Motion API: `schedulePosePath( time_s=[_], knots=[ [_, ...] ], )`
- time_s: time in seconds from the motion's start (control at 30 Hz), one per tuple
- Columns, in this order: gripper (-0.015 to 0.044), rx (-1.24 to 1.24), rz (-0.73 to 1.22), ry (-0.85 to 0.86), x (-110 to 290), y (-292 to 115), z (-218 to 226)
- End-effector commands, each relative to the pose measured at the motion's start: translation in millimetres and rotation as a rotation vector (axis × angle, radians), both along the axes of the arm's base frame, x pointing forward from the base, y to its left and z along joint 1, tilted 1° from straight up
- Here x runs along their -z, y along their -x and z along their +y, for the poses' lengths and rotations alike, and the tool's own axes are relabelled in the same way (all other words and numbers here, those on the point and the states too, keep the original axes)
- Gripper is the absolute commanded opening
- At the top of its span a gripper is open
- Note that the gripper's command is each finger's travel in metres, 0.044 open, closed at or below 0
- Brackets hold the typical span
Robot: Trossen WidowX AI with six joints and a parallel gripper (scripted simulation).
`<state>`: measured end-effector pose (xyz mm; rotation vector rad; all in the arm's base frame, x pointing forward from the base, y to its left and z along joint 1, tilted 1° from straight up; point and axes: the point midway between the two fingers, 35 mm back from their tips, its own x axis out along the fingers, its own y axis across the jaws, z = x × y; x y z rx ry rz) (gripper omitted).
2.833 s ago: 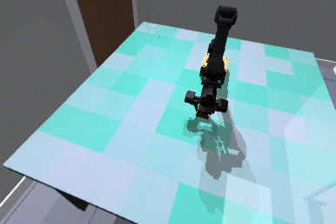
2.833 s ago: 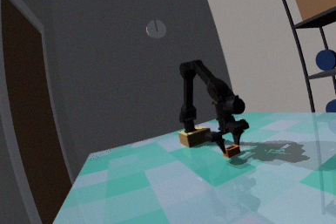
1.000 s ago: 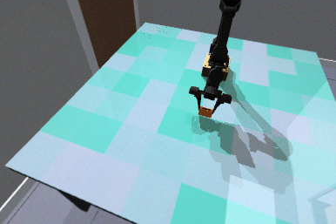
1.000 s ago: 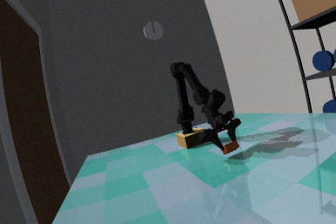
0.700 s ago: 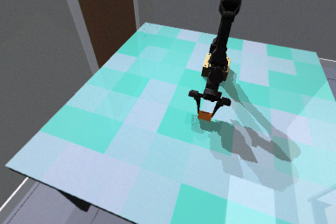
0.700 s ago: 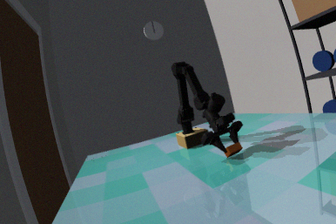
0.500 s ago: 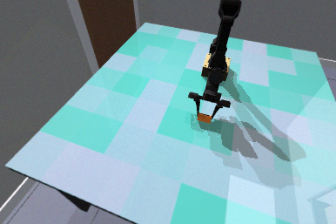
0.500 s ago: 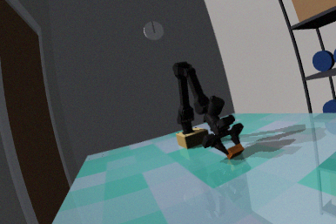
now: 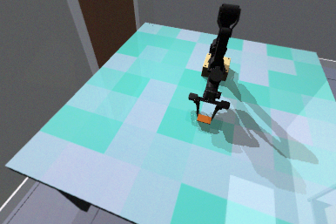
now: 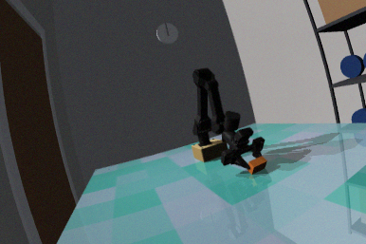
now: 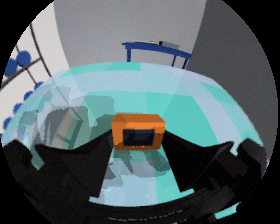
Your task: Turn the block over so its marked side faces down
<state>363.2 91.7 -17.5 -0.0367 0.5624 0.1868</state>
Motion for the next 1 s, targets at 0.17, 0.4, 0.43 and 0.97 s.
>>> schedulePosePath(
  time_s=[0.17, 0.4, 0.43, 0.97],
  knots=[
    [0.0000, 0.004, -0.089, -0.010, 6.5, 15.6, -4.6],
    [0.0000, 0.006, -0.148, -0.022, 1.8, 22.2, -6.4],
    [0.0000, 0.006, -0.150, -0.023, 1.6, 22.2, -6.4],
    [0.0000, 0.006, -0.176, -0.027, -1.0, 22.7, -6.6]
  ],
)
